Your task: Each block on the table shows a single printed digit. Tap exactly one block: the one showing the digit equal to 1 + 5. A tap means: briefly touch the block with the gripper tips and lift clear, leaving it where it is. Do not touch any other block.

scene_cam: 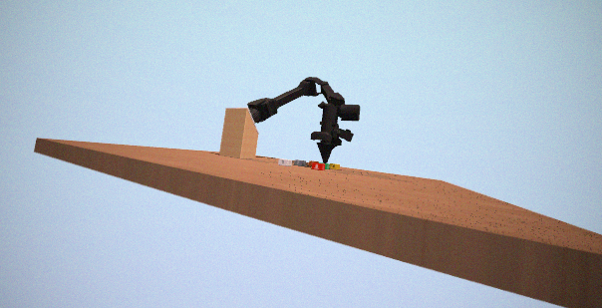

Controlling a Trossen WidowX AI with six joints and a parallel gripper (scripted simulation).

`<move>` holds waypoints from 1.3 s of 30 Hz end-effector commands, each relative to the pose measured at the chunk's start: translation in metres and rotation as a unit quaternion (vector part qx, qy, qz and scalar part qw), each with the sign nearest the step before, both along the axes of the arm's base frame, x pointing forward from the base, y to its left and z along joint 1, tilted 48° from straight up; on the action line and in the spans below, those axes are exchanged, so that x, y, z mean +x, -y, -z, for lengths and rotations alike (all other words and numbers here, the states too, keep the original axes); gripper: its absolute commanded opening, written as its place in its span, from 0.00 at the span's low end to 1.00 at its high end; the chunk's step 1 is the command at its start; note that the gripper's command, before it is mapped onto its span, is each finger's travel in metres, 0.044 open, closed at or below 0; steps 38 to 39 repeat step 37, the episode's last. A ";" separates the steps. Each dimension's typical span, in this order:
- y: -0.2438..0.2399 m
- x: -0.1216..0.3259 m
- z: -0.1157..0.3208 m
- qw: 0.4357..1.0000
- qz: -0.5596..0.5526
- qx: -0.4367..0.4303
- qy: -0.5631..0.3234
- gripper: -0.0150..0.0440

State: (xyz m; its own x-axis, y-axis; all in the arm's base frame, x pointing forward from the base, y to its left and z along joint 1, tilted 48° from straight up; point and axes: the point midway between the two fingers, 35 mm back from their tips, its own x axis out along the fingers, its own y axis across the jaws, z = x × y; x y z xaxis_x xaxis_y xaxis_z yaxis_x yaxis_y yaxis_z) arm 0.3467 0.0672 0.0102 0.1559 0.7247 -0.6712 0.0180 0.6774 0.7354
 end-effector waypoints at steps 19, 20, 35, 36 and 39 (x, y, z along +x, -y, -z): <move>0.005 -0.022 -0.062 1.000 0.000 0.002 -0.005 0.51; 0.001 -0.028 -0.075 1.000 0.000 0.002 -0.005 0.56; -0.028 -0.103 -0.165 1.000 0.000 0.004 -0.006 0.93; -0.028 -0.103 -0.165 1.000 0.000 0.004 -0.006 0.93; -0.028 -0.103 -0.165 1.000 0.000 0.004 -0.006 0.93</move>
